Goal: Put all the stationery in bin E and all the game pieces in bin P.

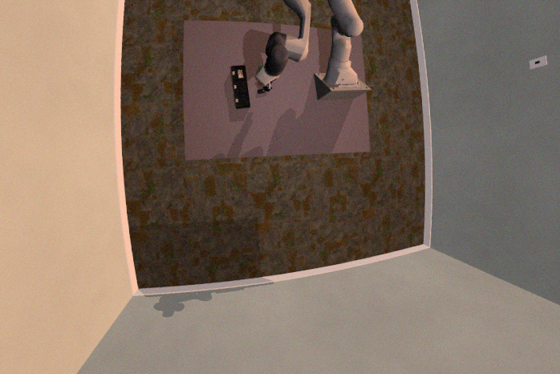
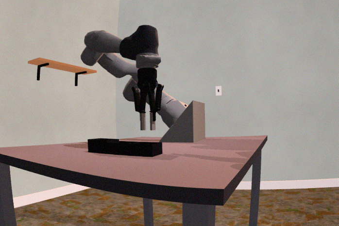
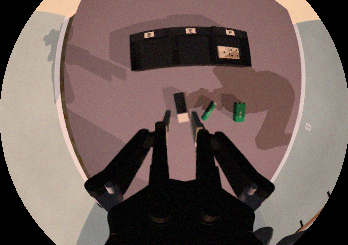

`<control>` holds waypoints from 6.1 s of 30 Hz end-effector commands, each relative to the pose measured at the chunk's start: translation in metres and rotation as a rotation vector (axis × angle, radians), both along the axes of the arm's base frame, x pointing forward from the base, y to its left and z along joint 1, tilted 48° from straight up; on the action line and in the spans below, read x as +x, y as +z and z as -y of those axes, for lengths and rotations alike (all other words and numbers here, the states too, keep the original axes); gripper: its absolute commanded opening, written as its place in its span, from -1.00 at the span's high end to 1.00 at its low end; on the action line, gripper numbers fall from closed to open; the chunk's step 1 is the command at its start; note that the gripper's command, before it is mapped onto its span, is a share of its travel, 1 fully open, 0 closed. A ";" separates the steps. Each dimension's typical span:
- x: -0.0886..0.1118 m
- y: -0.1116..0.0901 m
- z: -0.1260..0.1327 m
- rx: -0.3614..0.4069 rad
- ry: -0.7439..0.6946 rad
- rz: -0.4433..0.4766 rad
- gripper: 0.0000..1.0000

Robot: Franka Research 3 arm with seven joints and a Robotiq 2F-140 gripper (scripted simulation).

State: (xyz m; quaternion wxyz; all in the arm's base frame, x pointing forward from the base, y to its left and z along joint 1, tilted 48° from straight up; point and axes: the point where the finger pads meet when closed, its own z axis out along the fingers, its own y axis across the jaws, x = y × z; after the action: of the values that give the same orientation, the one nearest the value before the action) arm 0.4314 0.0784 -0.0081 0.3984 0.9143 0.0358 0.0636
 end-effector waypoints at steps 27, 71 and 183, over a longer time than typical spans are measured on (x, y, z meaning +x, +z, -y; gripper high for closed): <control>0.003 0.001 0.002 -0.041 0.148 -0.179 0.53; 0.012 -0.042 0.044 -0.041 0.148 -0.179 0.53; 0.005 -0.008 0.010 -0.041 0.148 -0.179 0.77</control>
State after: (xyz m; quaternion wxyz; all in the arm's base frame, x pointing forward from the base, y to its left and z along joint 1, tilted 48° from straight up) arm 0.4379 0.0662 -0.0222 0.4030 0.9048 0.1368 0.0162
